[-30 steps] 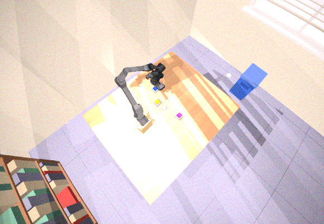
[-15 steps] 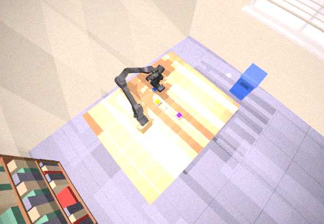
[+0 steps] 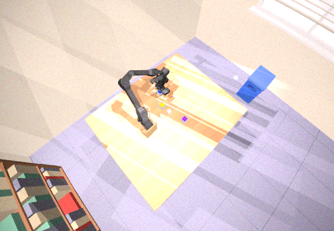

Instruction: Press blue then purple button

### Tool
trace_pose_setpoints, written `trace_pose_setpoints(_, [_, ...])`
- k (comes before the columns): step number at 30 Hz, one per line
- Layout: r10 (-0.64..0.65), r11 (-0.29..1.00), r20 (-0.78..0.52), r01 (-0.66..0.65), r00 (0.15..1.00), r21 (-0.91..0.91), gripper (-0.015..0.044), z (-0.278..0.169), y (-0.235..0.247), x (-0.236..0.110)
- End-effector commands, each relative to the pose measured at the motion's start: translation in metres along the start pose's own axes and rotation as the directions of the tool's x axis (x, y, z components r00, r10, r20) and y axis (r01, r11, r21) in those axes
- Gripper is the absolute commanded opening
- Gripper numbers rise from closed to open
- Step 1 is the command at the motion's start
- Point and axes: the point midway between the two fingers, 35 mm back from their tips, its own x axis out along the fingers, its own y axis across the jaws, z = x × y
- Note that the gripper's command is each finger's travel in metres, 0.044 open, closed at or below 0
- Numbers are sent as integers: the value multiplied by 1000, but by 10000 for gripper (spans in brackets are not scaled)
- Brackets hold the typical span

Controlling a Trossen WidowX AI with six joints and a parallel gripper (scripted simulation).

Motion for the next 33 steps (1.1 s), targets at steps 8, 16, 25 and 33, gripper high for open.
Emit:
trace_pose_setpoints(8, [-4,1000,-4,4,1000,2,20,0,0,-30])
trace_pose_setpoints(16, [-8,1000,-4,8,1000,4,20,1,-1,-84])
trace_pose_setpoints(25, [-30,999,25,29,999,17,20,18,-46,-99])
trace_pose_setpoints(33, [-73,997,29,73,997,29,20,23,-210,-110])
